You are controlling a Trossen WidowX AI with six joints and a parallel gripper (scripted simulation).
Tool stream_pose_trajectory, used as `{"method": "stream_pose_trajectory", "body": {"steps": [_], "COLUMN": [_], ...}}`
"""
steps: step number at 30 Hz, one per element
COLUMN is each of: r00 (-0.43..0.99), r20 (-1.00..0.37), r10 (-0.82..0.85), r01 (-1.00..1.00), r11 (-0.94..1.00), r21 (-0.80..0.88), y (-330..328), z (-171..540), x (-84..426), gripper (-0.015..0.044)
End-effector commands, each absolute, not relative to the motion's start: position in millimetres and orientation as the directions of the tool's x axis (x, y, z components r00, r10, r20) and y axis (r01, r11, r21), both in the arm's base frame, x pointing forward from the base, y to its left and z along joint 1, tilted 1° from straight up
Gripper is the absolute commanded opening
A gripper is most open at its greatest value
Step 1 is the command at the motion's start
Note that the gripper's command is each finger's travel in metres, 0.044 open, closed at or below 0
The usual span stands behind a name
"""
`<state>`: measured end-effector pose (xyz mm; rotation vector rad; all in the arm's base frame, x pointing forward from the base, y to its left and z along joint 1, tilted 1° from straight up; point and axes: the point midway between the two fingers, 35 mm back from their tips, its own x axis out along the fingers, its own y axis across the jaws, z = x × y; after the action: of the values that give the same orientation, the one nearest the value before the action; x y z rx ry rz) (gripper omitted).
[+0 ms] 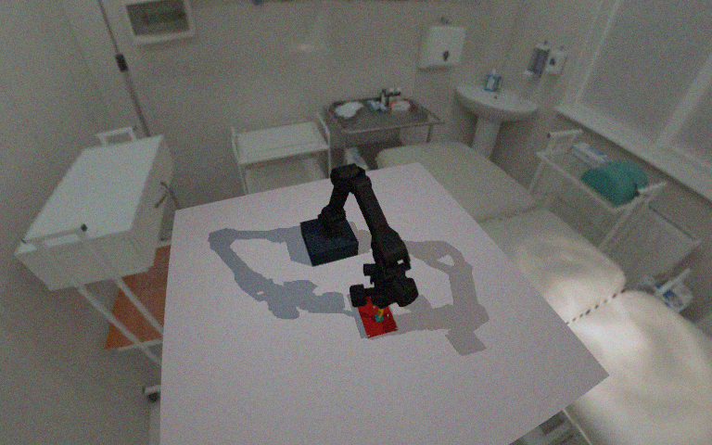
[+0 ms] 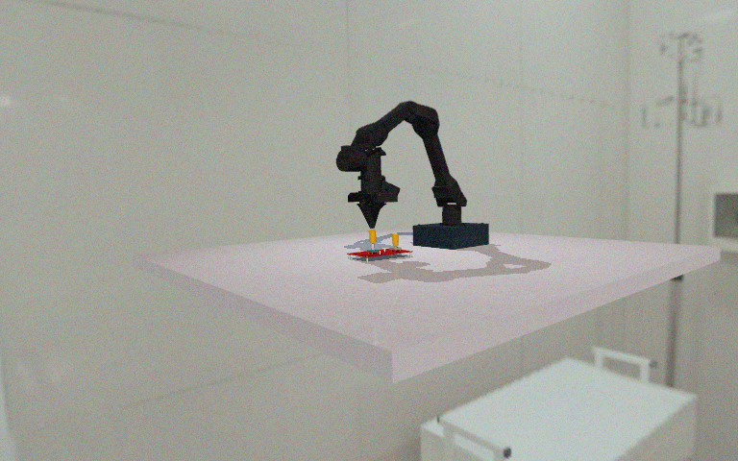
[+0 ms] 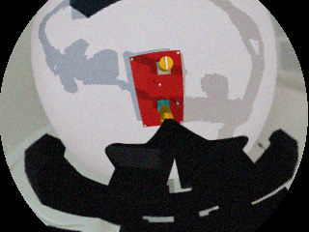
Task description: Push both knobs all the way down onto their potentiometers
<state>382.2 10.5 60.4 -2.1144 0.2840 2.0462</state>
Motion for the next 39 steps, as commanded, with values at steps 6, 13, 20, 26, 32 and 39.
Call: {"method": "stream_pose_trajectory", "body": {"steps": [6,13,20,26,32,39], "r00": [0.027,0.027,0.027,0.027,0.027,0.027], "r20": [-1.0,-1.0,-1.0,-1.0,-1.0,-1.0], "r10": [-0.01,-0.01,-0.01,-0.01,-0.01,-0.01], "r01": [-0.261,-0.261,-0.261,-0.261,-0.261,-0.261], "r11": [-0.965,-0.965,-0.965,-0.965,-0.965,-0.965], "r21": [0.003,0.003,0.003,0.003,0.003,0.003], "y": [10.1,10.1,10.1,10.1,10.1,10.1], "z": [56.7,54.8,52.9,51.4,52.4,54.2], "x": [381.4,381.4,381.4,381.5,381.5,381.4], "gripper": [0.0,0.0,0.0,0.0,0.0,0.0]}}
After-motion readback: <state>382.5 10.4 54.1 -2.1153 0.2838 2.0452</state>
